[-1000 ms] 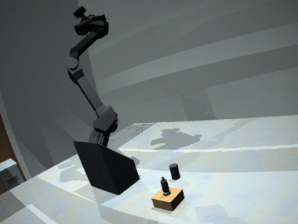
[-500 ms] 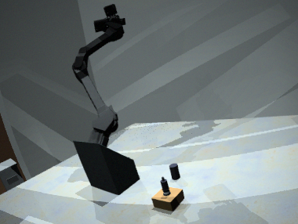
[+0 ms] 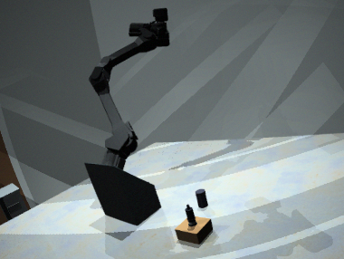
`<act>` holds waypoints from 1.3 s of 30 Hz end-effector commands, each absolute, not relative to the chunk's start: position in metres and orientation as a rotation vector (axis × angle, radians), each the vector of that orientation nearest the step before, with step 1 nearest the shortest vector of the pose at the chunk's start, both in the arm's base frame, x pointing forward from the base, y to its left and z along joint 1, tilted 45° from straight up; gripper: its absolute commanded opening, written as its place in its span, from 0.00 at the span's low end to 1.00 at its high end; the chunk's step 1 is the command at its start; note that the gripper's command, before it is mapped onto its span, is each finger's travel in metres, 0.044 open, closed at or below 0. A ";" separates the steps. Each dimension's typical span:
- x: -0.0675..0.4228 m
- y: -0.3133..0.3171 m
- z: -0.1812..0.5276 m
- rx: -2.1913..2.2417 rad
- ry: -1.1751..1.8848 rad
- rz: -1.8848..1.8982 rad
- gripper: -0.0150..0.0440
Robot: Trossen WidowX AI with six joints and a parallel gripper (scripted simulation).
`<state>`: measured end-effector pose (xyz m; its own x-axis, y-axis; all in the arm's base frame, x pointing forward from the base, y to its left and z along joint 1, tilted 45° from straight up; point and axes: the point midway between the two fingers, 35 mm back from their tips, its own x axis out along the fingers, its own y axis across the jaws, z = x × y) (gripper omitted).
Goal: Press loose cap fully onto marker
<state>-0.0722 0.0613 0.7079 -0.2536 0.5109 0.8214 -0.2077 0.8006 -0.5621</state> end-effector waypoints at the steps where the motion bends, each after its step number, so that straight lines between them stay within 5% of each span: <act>1: -0.041 0.075 0.706 -0.230 -1.596 0.717 0.66; 12: 0.108 0.120 0.663 -0.163 -1.075 0.812 0.66; 25: 0.287 0.126 0.522 0.027 -0.316 0.781 0.66; 39: 0.366 0.073 0.302 0.419 0.506 0.559 0.66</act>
